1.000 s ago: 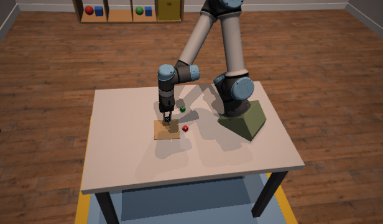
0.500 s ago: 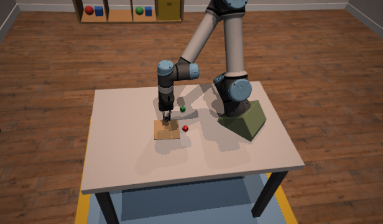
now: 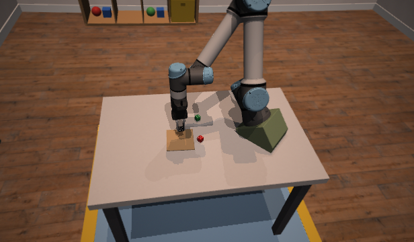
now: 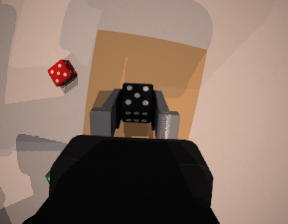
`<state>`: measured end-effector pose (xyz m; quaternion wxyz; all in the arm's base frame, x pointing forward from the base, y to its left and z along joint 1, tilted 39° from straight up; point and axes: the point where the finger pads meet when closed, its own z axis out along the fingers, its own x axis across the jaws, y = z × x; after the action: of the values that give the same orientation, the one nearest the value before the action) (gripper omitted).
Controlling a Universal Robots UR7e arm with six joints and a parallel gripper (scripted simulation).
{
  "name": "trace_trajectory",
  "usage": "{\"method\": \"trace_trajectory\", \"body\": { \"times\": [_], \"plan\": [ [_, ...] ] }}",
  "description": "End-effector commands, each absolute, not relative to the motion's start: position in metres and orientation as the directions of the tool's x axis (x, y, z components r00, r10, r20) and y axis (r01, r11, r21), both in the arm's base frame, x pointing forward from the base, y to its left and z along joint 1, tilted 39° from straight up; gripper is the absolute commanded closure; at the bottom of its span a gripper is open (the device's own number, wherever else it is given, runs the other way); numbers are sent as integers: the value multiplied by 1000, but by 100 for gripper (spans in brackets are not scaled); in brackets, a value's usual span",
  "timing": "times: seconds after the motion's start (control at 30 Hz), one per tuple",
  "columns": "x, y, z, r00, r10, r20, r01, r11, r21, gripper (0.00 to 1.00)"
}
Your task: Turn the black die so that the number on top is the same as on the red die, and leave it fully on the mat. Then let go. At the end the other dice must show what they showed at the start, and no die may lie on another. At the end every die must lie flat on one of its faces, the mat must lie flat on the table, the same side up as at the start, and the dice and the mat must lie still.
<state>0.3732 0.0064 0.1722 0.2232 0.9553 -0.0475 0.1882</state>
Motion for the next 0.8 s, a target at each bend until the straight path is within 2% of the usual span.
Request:
{"method": "trace_trajectory", "body": {
  "times": [0.0, 0.77],
  "plan": [
    [373, 5, 172, 925, -7, 379, -152, -923, 354, 51],
    [374, 5, 177, 918, 0, 396, -112, -959, 261, 51]
  ]
}}
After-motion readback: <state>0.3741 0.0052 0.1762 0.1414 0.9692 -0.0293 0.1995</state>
